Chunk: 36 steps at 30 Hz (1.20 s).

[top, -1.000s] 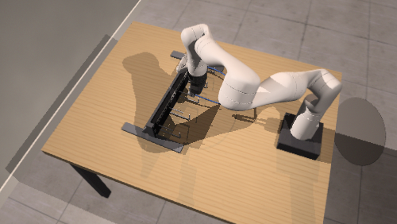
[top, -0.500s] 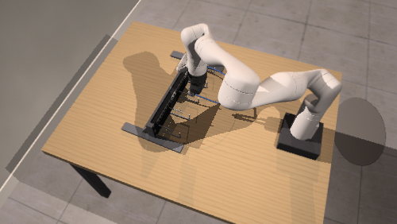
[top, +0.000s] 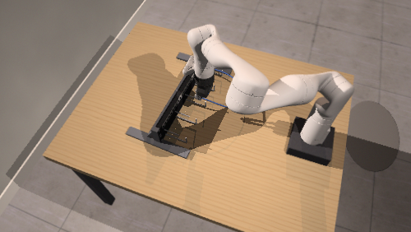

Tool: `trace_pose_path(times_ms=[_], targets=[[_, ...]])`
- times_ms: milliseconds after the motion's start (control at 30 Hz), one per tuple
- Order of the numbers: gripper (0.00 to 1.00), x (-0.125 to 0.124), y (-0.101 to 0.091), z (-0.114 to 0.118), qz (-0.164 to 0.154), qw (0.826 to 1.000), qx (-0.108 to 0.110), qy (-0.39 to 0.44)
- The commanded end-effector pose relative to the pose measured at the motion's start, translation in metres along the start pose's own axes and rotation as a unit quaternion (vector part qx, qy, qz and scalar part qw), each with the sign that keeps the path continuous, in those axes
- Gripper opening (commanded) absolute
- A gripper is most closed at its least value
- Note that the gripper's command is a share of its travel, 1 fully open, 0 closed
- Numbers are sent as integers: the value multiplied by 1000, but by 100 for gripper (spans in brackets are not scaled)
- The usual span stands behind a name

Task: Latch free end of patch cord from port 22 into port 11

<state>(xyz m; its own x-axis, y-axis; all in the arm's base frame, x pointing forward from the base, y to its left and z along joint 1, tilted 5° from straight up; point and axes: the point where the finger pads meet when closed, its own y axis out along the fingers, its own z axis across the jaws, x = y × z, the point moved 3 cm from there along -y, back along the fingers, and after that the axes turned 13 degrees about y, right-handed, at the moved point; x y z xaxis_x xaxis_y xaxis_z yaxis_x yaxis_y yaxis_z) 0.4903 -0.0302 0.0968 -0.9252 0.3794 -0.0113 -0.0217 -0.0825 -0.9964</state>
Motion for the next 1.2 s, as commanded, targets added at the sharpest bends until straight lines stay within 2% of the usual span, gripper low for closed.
trace_pose_path(times_ms=[0,900,1167], targets=[[0,0,-1,0,1,1000,0,0],[0,-1,0,0,1,1000,0,0],[0,-7,5,-2,0,1000,-1,1]])
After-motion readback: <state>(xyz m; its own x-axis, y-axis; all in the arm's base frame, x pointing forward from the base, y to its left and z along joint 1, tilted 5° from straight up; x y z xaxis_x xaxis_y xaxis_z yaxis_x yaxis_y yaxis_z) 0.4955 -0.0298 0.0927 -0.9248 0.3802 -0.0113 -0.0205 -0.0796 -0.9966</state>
